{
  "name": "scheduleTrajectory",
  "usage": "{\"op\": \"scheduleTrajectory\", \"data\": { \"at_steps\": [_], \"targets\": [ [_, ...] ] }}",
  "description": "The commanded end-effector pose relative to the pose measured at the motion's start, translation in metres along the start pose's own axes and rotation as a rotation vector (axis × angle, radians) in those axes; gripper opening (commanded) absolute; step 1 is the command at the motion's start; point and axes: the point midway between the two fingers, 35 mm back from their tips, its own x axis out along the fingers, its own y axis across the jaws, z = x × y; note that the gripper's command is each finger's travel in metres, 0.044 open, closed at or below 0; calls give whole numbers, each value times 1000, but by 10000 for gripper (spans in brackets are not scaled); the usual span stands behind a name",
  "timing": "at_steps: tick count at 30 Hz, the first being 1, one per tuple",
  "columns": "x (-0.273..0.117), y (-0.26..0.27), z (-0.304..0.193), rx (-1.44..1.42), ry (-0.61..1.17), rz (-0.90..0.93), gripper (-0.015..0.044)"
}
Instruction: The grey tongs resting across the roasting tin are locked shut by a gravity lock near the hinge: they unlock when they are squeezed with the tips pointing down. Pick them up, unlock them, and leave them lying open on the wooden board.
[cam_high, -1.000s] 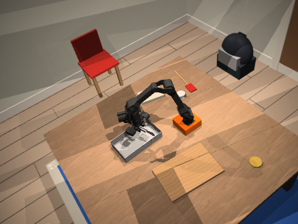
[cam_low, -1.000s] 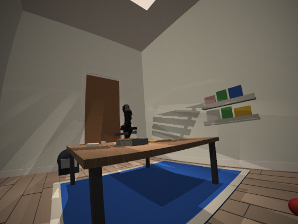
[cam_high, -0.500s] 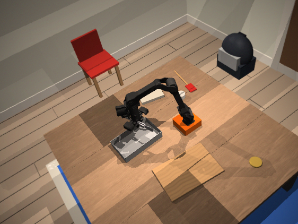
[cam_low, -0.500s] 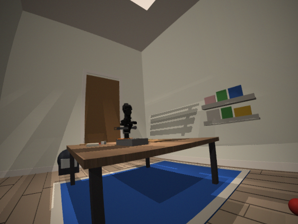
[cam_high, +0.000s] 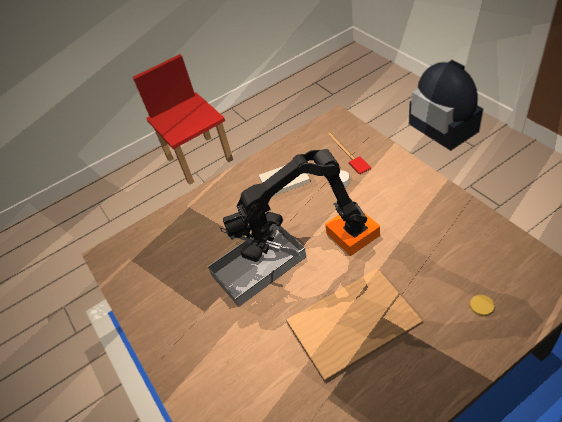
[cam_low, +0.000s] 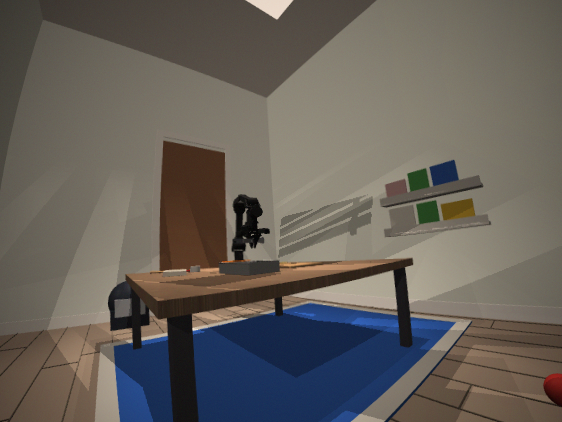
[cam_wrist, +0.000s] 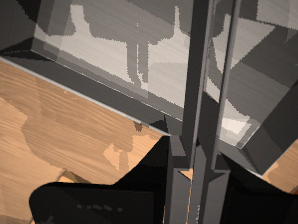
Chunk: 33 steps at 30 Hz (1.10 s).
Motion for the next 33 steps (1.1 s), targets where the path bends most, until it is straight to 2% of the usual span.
{"op": "scheduleTrajectory", "data": {
  "at_steps": [1,19,33],
  "targets": [
    [-1,11,-15,-47,-4,1,-150],
    [-3,59,-106,-351,3,9,-150],
    [-3,70,-155,-497,7,11,-150]
  ]
}}
